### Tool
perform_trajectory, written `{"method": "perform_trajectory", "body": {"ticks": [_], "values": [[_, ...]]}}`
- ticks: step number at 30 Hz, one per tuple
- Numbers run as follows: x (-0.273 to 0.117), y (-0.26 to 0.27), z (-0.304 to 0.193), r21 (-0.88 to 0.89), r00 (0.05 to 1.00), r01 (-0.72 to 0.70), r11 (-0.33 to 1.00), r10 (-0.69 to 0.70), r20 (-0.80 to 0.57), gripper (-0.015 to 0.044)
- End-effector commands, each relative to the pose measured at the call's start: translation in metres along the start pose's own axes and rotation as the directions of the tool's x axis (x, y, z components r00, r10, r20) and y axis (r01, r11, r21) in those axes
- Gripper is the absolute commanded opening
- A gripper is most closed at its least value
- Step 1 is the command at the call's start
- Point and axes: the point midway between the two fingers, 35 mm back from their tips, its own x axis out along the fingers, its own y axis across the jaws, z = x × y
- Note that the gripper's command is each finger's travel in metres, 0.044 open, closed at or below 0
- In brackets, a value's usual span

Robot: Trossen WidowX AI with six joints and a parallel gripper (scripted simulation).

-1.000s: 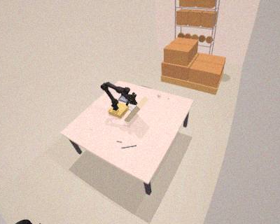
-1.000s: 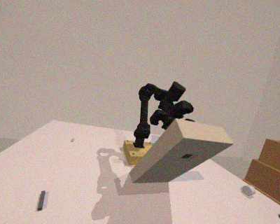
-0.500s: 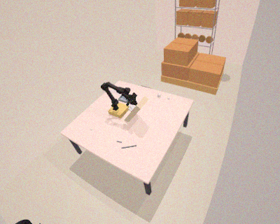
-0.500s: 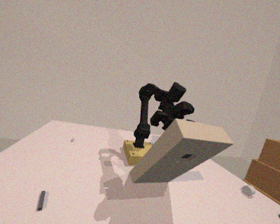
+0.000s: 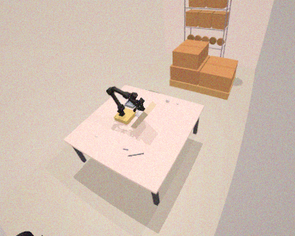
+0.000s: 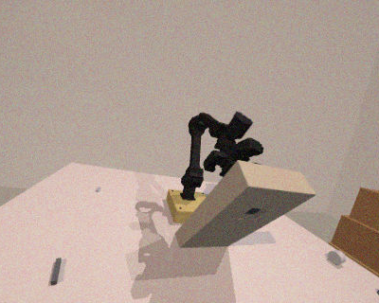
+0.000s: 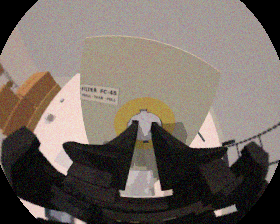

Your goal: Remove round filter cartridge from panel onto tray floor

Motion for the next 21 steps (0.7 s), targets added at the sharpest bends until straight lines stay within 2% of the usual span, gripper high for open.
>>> {"method": "perform_trajectory", "body": {"ticks": [1, 14, 21], "values": [[0.0046, 0.0006, -0.0006, -0.002, 1.000, -0.004, 1.000, 0.004, -0.003, 0.0091], [0.0082, 0.0006, -0.0006, -0.002, 1.000, -0.004, 1.000, 0.004, -0.003, 0.0091], [0.0033, 0.0000, -0.0001, 0.000, 1.000, 0.000, 1.000, 0.000, 0.000, 0.0044]]}}
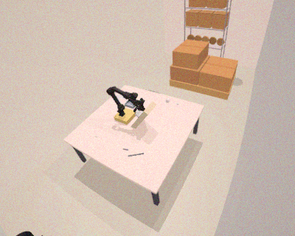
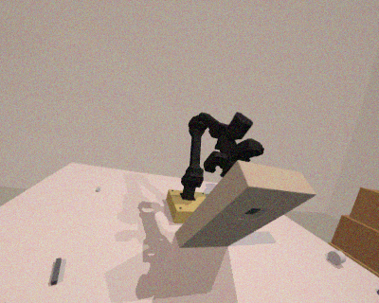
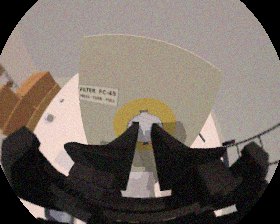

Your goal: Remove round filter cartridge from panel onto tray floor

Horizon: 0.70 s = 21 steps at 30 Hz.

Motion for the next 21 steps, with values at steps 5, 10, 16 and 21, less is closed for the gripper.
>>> {"method": "perform_trajectory", "body": {"ticks": [5, 10, 16, 21], "values": [[-0.0001, -0.0002, 0.0004, 0.000, 1.000, 0.001, 1.000, -0.001, 0.002, 0.0000], [0.0035, 0.0001, 0.0000, 0.110, 1.000, -0.002, 0.994, 0.002, 0.000, 0.0000], [0.0049, 0.0003, -0.0001, 0.298, 1.000, -0.003, 0.955, 0.003, -0.001, 0.0000], [0.0053, 0.0003, -0.0001, 0.455, 1.000, -0.002, 0.890, 0.003, -0.001, 0.0000]]}}
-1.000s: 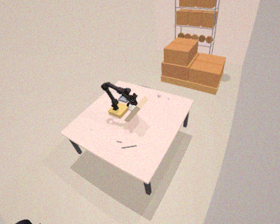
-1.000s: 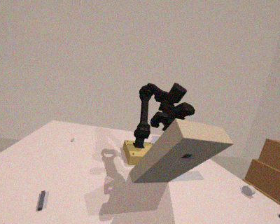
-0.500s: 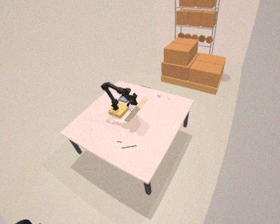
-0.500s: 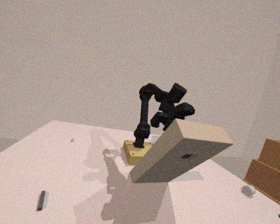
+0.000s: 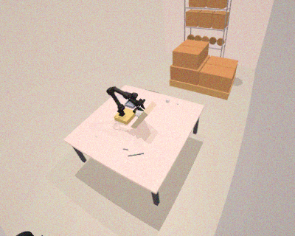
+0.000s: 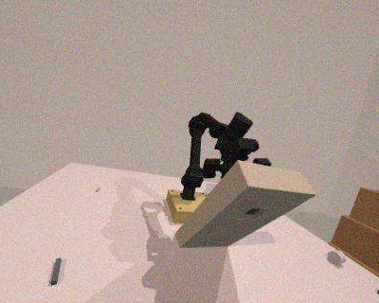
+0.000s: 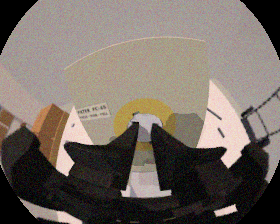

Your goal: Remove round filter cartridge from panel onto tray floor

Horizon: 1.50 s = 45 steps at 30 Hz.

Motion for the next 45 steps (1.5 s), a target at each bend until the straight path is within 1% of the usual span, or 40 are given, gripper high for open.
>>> {"method": "perform_trajectory", "body": {"ticks": [1, 8, 15, 23, 31, 33, 37, 45], "values": [[0.0052, 0.0007, -0.0007, 0.149, 1.000, -0.003, 0.989, 0.004, -0.004, 0.0000], [0.0054, 0.0007, -0.0007, 0.382, 1.000, -0.002, 0.924, 0.004, -0.004, 0.0000], [0.0055, 0.0007, -0.0007, 0.594, 1.000, -0.001, 0.805, 0.004, -0.004, 0.0000], [0.0056, 0.0007, -0.0007, 0.792, 1.000, 0.001, 0.610, 0.004, -0.004, 0.0000], [0.0056, 0.0007, -0.0008, 0.929, 1.000, 0.002, 0.371, 0.004, -0.004, 0.0000], [0.0058, 0.0007, -0.0008, 0.921, 1.000, 0.002, 0.389, 0.004, -0.004, 0.0000], [0.0066, 0.0007, -0.0008, 0.878, 1.000, 0.002, 0.478, 0.004, -0.004, 0.0000], [0.0066, 0.0007, -0.0008, 0.876, 1.000, 0.002, 0.483, 0.004, -0.004, 0.0000]]}}
